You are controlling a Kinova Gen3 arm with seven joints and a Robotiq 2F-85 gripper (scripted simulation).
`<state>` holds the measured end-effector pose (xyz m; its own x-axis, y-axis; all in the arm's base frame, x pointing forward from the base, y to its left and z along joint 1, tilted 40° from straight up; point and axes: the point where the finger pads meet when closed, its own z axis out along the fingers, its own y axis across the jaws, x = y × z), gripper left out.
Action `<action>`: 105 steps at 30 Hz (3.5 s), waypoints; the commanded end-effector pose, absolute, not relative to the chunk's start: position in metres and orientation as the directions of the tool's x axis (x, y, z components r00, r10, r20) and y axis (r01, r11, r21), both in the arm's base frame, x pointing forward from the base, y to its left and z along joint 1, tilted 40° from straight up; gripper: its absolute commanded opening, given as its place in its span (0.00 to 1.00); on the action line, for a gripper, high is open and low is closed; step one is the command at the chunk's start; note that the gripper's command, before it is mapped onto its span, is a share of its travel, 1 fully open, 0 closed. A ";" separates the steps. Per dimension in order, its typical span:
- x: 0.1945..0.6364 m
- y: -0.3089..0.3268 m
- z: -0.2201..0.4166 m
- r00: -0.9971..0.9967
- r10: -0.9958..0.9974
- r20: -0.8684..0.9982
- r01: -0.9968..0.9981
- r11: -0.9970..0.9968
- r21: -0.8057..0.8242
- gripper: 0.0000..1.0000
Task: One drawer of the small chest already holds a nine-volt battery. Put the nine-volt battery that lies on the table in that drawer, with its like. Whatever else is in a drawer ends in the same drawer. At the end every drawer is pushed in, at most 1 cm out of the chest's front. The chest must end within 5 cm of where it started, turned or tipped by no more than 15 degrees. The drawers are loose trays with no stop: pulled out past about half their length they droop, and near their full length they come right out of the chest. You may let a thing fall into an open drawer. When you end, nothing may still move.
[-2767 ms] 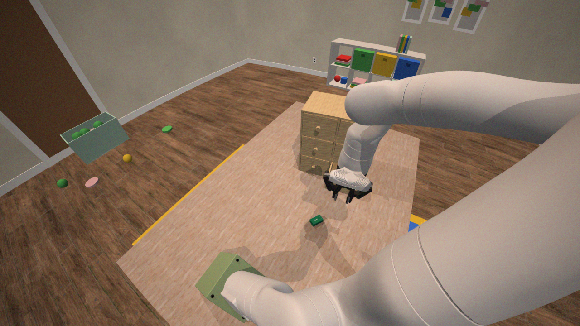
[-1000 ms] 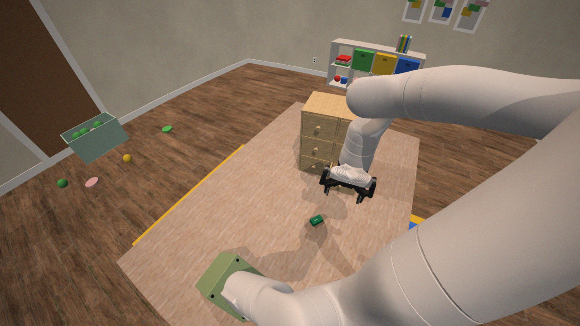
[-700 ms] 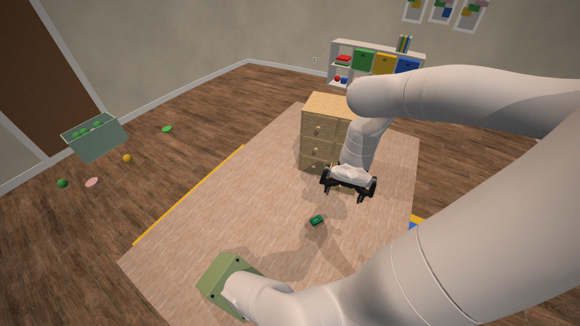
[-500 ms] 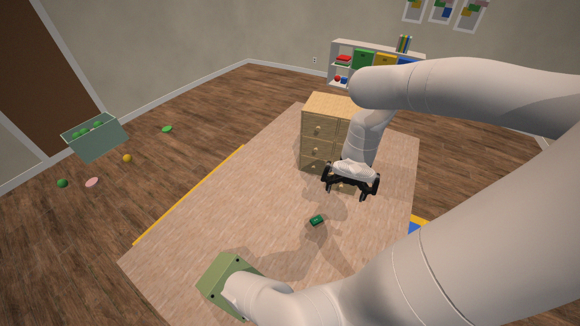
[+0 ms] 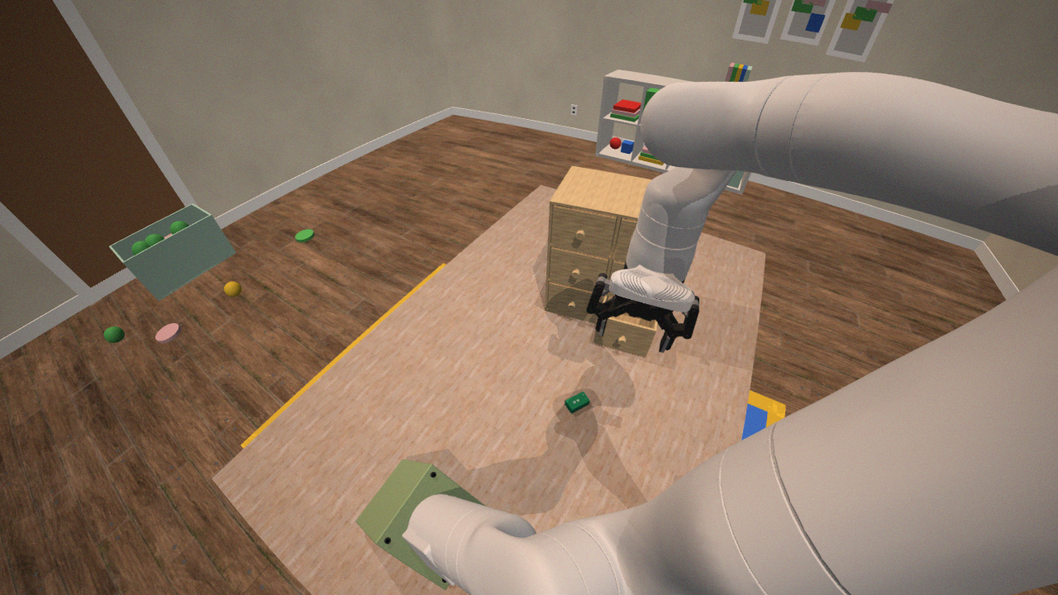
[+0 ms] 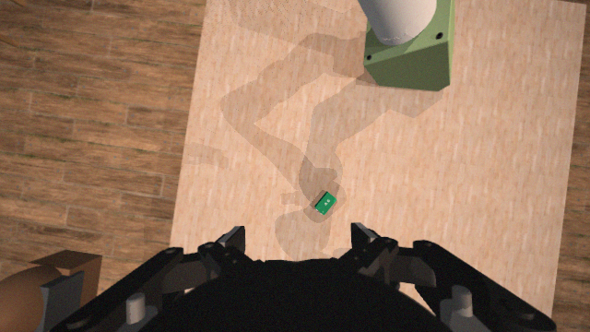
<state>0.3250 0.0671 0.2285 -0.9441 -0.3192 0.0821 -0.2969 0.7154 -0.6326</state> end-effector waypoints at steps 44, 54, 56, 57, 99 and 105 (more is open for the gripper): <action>0.389 0.111 0.207 -0.938 -0.332 0.096 -0.315 0.710 -0.630 1.00; 0.389 0.111 0.207 -0.934 -0.342 0.104 -0.328 0.705 -0.629 1.00; 0.389 0.111 0.207 -0.933 -0.343 0.105 -0.330 0.704 -0.629 1.00; 0.389 0.111 0.207 -0.933 -0.343 0.105 -0.330 0.704 -0.629 1.00; 0.399 0.109 0.200 -0.831 -0.498 0.248 -0.537 0.604 -0.589 1.00; 0.402 0.108 0.198 -0.793 -0.537 0.287 -0.592 0.568 -0.572 1.00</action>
